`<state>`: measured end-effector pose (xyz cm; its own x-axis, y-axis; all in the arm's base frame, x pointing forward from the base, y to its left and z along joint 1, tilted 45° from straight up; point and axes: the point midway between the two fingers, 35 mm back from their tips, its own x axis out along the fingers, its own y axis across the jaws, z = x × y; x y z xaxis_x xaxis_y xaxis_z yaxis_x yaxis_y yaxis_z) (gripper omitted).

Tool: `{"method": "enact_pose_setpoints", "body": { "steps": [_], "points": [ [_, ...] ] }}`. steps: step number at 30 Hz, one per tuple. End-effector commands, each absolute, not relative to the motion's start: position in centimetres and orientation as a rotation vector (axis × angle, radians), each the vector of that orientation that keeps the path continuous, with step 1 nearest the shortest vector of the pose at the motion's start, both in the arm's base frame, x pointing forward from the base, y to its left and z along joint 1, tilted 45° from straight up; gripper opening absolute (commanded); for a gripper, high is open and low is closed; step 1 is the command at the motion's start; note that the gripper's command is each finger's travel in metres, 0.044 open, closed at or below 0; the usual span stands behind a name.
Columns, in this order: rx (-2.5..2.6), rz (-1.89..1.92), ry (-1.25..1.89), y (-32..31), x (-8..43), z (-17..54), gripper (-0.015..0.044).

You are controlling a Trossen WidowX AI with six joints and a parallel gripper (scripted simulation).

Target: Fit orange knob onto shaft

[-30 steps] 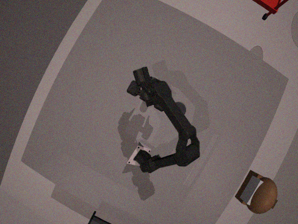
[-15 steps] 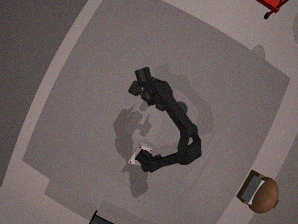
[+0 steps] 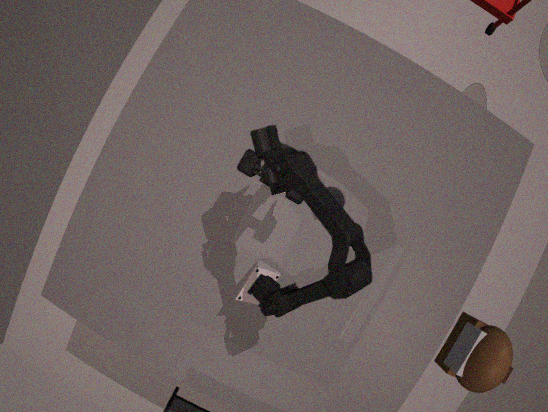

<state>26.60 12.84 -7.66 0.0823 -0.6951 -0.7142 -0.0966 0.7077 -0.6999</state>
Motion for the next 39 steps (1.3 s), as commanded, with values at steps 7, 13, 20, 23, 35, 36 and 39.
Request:
{"method": "enact_pose_setpoints", "body": {
  "steps": [7, 13, 20, 23, 35, 36, 39],
  "points": [
    [-0.707, -0.506, 1.442, 11.5, 26.7, -8.9, 0.044],
    [-0.707, -0.507, 1.442, 10.8, 26.7, -9.6, 0.044],
    [-0.708, -0.508, 1.441, 10.0, 26.7, -10.3, 0.044],
    [-0.708, -0.508, 1.441, 9.8, 26.7, -10.4, 0.044],
    [-0.708, -0.508, 1.441, 9.8, 26.7, -10.4, 0.0145],
    [-0.708, -0.508, 1.441, 9.8, 26.7, -10.4, 0.0138],
    [-0.708, -0.508, 1.441, 9.8, 26.7, -10.4, 0.0118]
  ]
}}
